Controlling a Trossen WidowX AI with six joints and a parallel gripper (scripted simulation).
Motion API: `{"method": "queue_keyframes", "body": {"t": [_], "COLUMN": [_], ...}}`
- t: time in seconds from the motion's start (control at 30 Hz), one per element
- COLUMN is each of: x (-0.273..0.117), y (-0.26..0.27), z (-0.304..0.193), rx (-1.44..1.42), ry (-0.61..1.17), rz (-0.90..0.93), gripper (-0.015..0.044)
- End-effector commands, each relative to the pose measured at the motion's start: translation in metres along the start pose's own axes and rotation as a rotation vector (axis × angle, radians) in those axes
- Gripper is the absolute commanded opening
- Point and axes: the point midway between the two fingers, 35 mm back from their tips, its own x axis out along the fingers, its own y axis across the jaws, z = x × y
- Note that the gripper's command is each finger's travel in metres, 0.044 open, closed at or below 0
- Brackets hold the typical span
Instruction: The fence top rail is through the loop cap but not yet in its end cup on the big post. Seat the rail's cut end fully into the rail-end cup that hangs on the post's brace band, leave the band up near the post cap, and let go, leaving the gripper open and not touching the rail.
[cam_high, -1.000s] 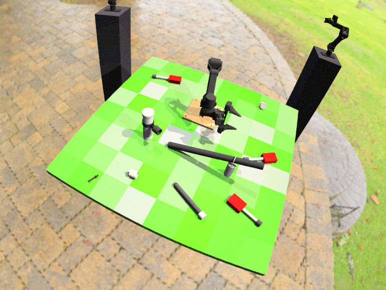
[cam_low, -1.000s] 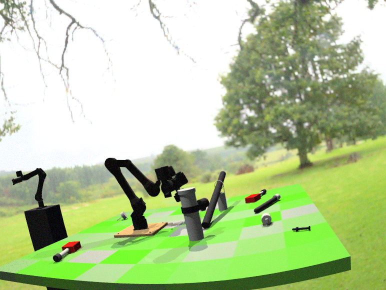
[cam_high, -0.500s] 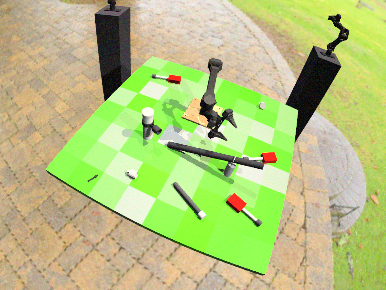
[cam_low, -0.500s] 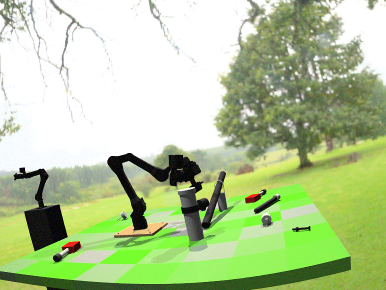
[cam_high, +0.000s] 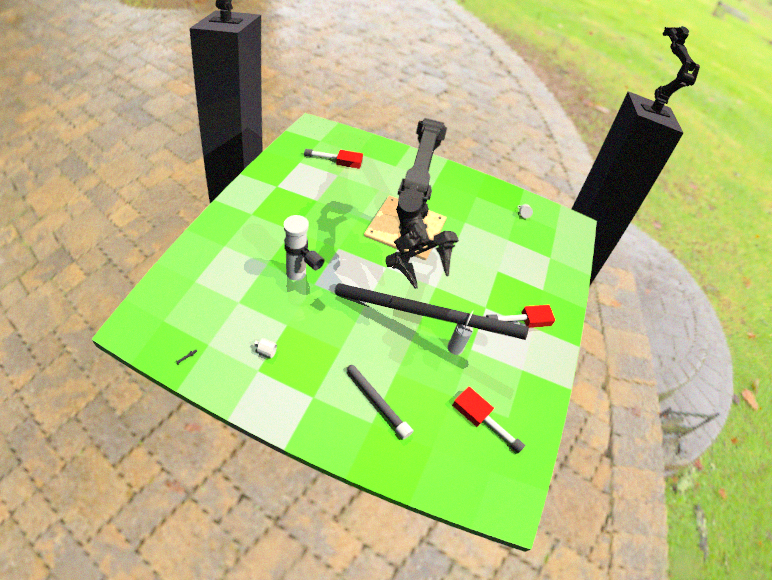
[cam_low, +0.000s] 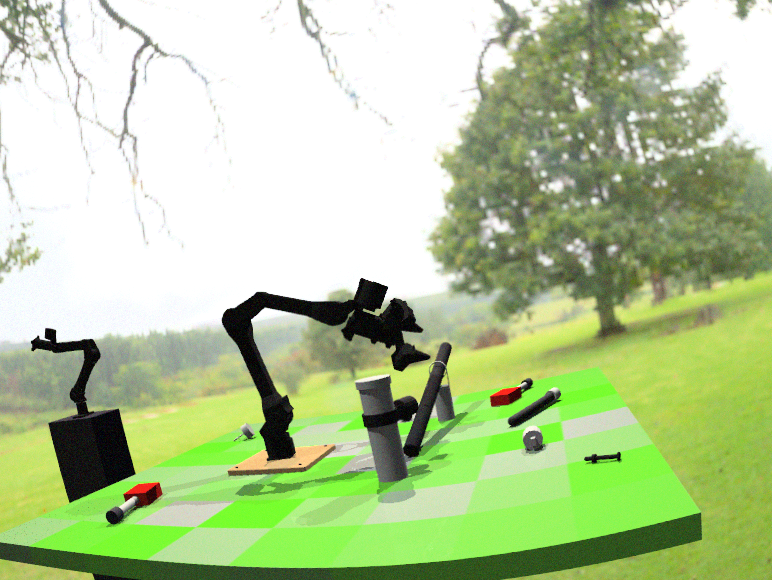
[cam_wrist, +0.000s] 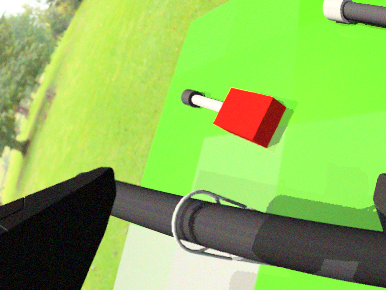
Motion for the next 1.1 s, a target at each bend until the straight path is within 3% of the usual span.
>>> {"method": "queue_keyframes", "body": {"t": [0.0,0.3,0.87,1.07], "x": [-0.053,-0.1,-0.102,-0.114], "y": [-0.045,-0.058,-0.058,-0.083], "z": [0.041,0.048,0.048,0.061], "rx": [-0.221,-0.347,-0.351,-0.587], "ry": [0.103,0.251,0.257,0.347], "rz": [-0.507,-0.733,-0.74,-0.758], "gripper": [0.044,0.044,0.044,0.044]}}
